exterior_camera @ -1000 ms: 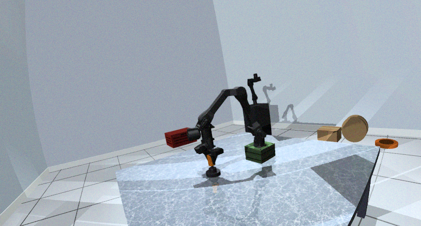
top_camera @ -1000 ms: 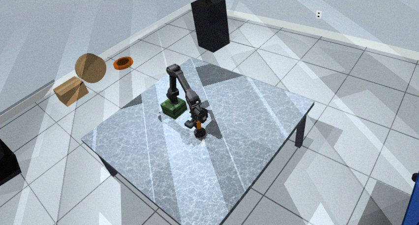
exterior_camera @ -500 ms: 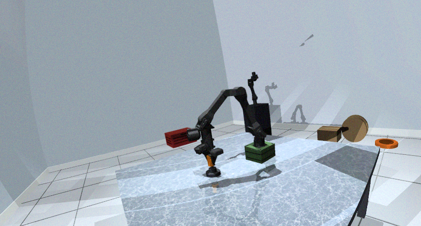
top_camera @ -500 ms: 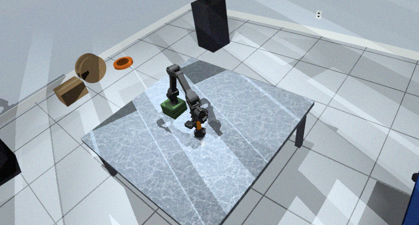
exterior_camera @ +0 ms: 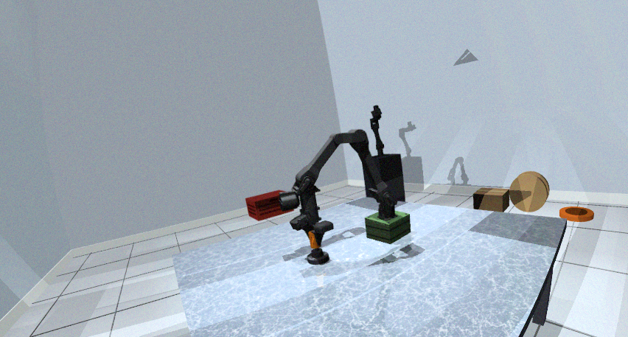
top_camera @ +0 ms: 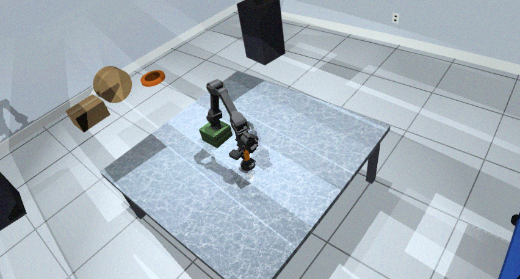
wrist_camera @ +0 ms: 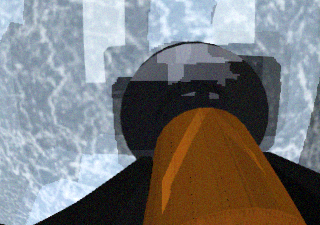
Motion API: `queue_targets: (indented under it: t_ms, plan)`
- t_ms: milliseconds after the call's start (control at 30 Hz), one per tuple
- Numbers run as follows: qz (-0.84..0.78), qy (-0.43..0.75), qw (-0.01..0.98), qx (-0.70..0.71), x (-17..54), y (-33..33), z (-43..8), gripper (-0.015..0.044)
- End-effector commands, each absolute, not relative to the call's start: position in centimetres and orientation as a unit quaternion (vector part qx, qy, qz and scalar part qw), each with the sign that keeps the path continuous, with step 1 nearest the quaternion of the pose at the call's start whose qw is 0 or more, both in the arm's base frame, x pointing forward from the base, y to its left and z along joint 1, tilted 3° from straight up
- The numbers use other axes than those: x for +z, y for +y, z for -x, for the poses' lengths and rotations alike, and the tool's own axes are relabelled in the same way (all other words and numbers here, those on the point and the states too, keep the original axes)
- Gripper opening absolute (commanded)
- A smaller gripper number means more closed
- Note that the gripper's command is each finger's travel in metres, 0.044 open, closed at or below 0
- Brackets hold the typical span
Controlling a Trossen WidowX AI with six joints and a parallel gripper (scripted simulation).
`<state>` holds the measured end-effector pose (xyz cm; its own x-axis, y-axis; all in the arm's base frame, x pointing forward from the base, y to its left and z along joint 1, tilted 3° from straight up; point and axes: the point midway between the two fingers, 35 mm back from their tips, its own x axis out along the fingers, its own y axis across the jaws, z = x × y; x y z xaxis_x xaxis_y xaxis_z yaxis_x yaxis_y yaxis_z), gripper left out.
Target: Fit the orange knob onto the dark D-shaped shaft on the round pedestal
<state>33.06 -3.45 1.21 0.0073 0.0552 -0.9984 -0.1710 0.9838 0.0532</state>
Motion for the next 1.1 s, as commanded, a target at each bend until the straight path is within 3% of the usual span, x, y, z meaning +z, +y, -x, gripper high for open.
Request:
queue_targets:
  t_ms: [0,367,1067]
  plan:
    - [0.042,0.7,0.709,0.08,1.52,-3.38,-33.04,0.0]
    - [0.116,0.688,0.7,0.152,1.8,-3.43,-33.33,0.0]
    - [0.116,0.688,0.7,0.152,1.35,-3.36,-32.95,0.0]
